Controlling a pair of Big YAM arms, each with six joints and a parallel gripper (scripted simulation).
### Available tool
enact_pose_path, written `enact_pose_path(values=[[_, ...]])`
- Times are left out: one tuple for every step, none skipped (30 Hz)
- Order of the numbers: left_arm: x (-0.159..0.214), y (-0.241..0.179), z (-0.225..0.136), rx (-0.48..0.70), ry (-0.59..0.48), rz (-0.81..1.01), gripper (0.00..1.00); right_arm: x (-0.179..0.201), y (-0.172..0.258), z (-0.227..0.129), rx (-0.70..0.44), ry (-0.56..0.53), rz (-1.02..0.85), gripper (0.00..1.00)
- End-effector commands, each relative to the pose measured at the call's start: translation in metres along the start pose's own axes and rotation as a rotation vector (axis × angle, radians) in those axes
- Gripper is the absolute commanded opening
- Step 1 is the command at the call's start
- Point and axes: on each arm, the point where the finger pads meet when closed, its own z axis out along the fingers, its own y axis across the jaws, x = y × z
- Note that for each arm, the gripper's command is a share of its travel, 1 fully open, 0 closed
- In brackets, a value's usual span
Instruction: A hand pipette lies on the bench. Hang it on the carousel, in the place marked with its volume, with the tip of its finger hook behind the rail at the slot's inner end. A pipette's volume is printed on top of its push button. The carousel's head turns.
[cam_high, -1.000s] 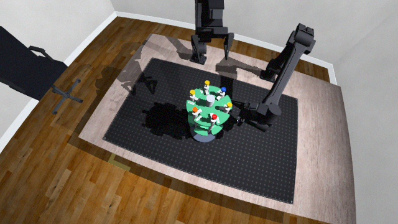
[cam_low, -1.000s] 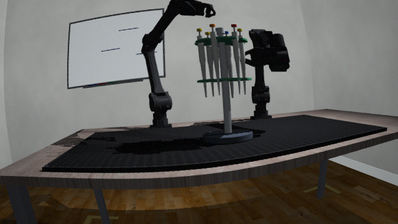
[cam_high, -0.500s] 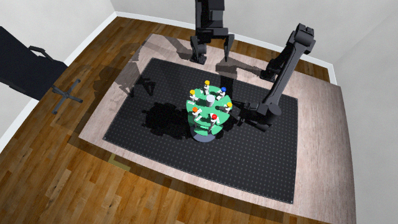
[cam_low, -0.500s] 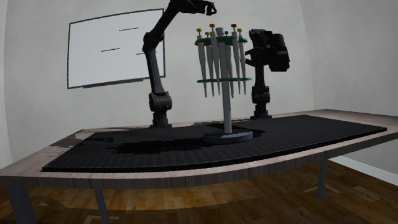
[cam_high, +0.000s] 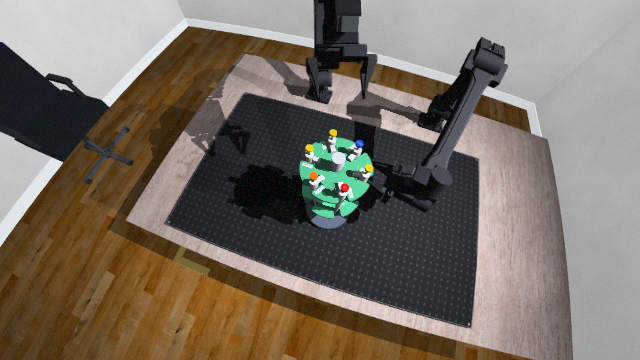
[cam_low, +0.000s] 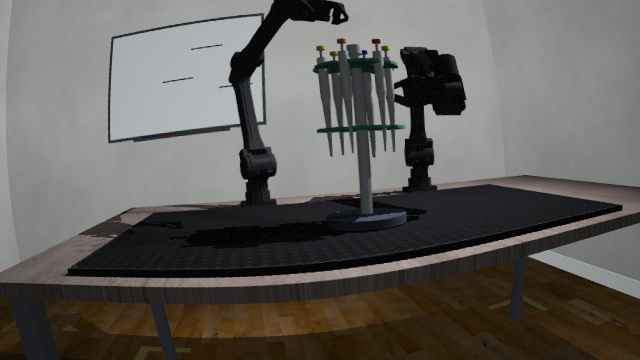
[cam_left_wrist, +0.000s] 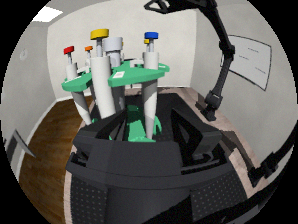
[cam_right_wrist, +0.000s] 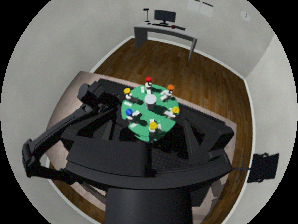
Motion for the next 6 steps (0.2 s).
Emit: enact_pose_path(values=[[-0.0102,0.0059,0.0051,0.008,0.0,0.054,0.65,-0.0405,-0.0089,-0.0226,0.018,-0.077,0.013,1.0],[-0.0102,0.0059,0.0051,0.008,0.0,0.054,0.65,-0.0405,-0.0089,-0.0226,0.018,-0.077,0.013,1.0],[-0.0102,0.0059,0.0051,0.008,0.0,0.054,0.65,-0.0405,-0.0089,-0.0226,0.018,-0.077,0.013,1.0],[-0.0102,0.0059,0.0051,0.008,0.0,0.054,0.65,-0.0405,-0.0089,-0.0226,0.018,-0.077,0.013,1.0],[-0.0102,0.0059,0.0051,0.008,0.0,0.054,0.65,-0.0405,-0.0089,-0.0226,0.018,-0.077,0.013,1.0],[-0.0102,0.0059,0.0051,0.008,0.0,0.054,0.65,-0.0405,-0.0089,-0.0226,0.018,-0.077,0.013,1.0]])
